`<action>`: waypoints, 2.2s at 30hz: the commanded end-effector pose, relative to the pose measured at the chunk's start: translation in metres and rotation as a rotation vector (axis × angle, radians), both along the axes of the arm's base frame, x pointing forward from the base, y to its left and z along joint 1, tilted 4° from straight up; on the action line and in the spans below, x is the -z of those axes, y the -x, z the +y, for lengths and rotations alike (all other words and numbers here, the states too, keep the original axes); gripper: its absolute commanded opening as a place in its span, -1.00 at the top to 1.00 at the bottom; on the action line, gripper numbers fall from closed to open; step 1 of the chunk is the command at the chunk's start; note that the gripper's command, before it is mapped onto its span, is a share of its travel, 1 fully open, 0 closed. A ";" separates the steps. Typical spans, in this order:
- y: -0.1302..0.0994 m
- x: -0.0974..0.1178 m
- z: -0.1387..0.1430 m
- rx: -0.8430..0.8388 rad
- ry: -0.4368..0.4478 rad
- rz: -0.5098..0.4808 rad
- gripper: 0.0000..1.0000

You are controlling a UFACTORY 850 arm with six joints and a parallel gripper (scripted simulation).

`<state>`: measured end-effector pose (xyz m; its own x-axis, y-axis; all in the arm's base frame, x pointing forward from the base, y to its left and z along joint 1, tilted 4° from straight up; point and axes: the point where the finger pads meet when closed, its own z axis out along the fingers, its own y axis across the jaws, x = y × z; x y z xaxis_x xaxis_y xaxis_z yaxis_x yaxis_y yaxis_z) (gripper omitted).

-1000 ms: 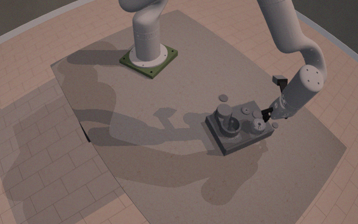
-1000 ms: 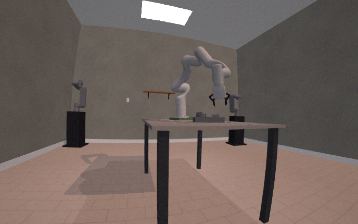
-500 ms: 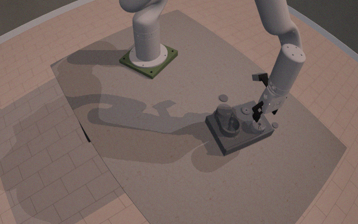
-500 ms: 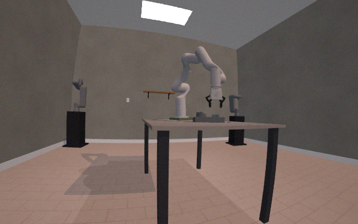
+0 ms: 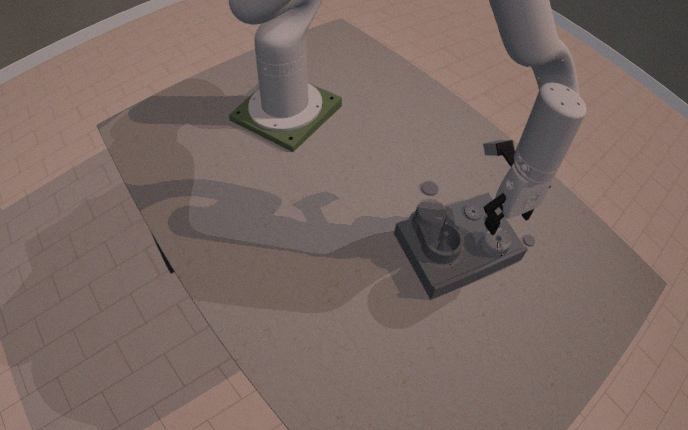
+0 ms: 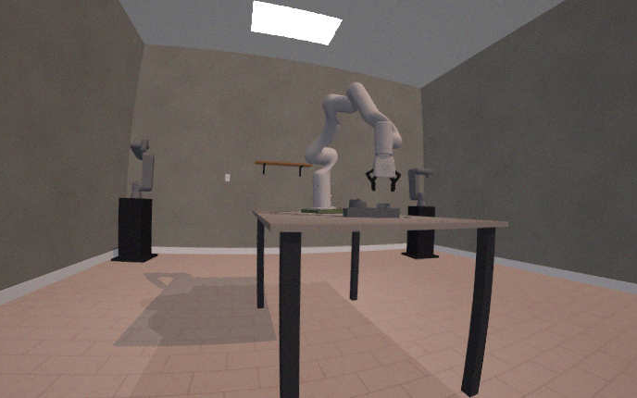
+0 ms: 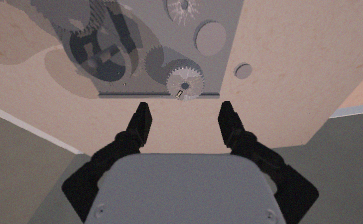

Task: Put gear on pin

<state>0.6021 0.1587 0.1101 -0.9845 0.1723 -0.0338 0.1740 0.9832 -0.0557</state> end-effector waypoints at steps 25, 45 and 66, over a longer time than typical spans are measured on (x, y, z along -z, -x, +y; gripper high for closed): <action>-0.001 -0.001 0.000 -0.751 0.020 0.043 -1.00; 0.000 -0.001 0.001 -1.765 0.101 0.108 -1.00; 0.000 -0.001 0.001 -2.818 0.156 0.203 -1.00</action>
<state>0.6015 0.1593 0.1099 0.7499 -0.6355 0.1839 -0.6496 -0.7599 0.0232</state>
